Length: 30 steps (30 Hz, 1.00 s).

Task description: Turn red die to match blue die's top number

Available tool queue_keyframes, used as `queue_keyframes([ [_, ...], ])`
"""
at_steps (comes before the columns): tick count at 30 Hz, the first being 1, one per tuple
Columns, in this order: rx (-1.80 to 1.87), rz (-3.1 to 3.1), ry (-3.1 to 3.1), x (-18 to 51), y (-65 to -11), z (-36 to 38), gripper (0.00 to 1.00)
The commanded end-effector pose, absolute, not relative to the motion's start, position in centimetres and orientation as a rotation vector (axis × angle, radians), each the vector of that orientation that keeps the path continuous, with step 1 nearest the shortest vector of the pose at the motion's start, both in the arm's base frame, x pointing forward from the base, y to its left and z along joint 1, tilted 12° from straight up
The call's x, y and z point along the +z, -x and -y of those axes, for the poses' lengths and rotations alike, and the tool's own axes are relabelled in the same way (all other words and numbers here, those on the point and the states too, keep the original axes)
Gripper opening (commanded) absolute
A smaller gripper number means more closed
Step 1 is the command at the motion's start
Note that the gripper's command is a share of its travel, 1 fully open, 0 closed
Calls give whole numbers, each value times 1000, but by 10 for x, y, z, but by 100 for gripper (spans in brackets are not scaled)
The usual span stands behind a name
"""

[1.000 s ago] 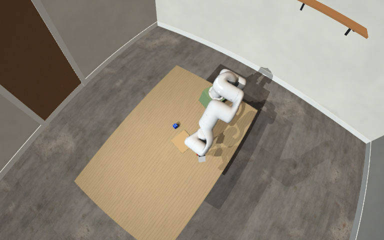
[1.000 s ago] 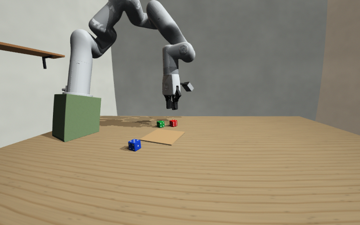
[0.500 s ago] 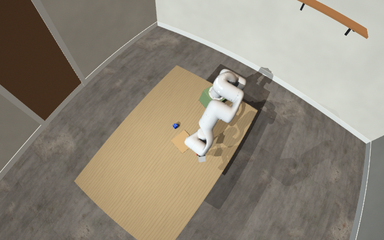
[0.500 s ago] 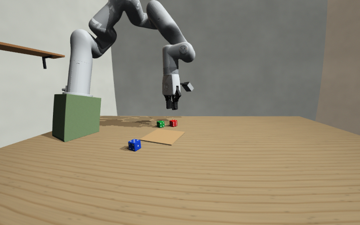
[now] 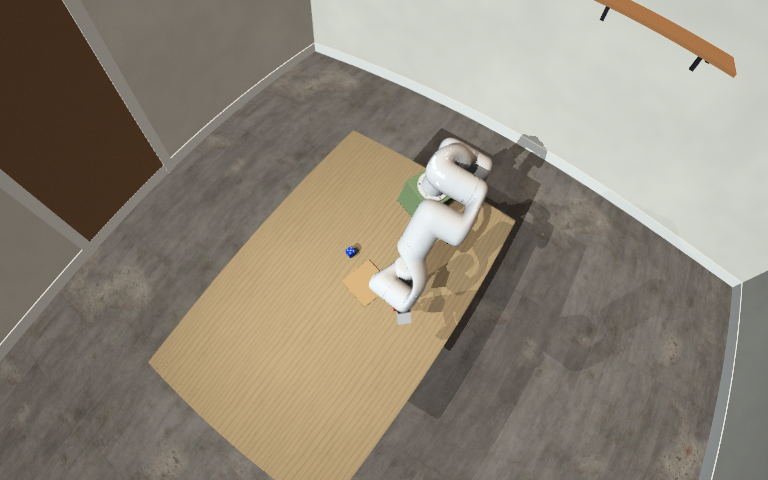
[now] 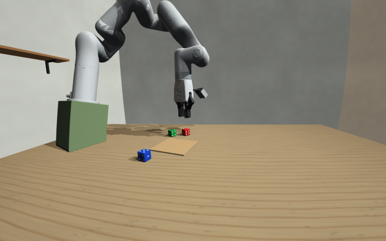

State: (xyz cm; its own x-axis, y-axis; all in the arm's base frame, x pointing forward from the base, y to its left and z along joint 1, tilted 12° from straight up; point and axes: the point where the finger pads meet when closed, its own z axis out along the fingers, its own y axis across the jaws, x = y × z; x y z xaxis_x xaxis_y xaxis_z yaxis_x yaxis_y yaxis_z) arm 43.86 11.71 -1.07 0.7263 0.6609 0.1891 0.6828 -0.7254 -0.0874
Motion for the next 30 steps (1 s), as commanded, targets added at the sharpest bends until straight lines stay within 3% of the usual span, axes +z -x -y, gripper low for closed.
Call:
queue_keyframes([
  [1, -222, 1088, 2776, -10, -440, -117, 47],
  [30, -223, 1088, 2774, -45, -444, -125, 47],
])
